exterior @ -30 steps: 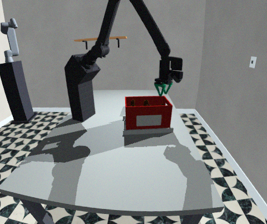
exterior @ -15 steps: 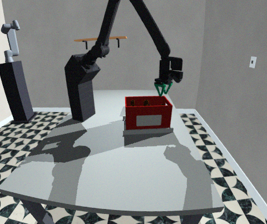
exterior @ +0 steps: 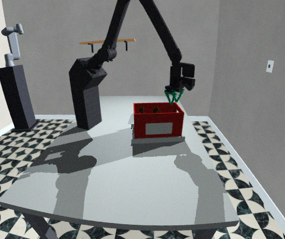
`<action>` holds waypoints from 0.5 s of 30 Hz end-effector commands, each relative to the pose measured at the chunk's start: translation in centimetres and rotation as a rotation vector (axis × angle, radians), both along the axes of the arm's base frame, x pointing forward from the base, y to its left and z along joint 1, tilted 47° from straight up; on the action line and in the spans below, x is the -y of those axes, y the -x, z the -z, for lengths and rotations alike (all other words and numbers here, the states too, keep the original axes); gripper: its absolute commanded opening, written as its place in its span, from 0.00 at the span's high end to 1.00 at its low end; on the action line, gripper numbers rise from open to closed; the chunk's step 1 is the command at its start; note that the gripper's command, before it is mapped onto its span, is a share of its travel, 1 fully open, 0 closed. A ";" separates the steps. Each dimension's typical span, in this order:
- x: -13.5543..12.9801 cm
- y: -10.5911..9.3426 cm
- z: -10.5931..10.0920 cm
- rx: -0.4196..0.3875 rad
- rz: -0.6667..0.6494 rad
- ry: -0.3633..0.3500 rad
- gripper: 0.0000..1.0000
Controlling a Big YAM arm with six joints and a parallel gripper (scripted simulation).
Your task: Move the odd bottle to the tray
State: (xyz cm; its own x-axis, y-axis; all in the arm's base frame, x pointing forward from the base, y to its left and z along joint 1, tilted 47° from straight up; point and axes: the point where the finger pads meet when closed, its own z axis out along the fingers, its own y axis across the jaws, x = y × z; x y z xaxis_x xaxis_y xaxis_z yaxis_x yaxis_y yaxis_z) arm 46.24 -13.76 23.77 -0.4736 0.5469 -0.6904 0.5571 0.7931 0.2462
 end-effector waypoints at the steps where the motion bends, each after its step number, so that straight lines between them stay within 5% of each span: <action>1: 0.9 -1.3 -0.9 0.027 0.001 0.012 0.39; 15: 1.2 -2.5 0.2 0.028 -0.002 0.013 0.39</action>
State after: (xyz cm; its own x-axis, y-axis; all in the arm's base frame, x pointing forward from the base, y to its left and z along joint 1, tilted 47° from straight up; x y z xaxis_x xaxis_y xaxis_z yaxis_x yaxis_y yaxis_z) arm 47.48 -14.25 22.67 -0.4731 0.5472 -0.6905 0.5577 0.7927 0.2462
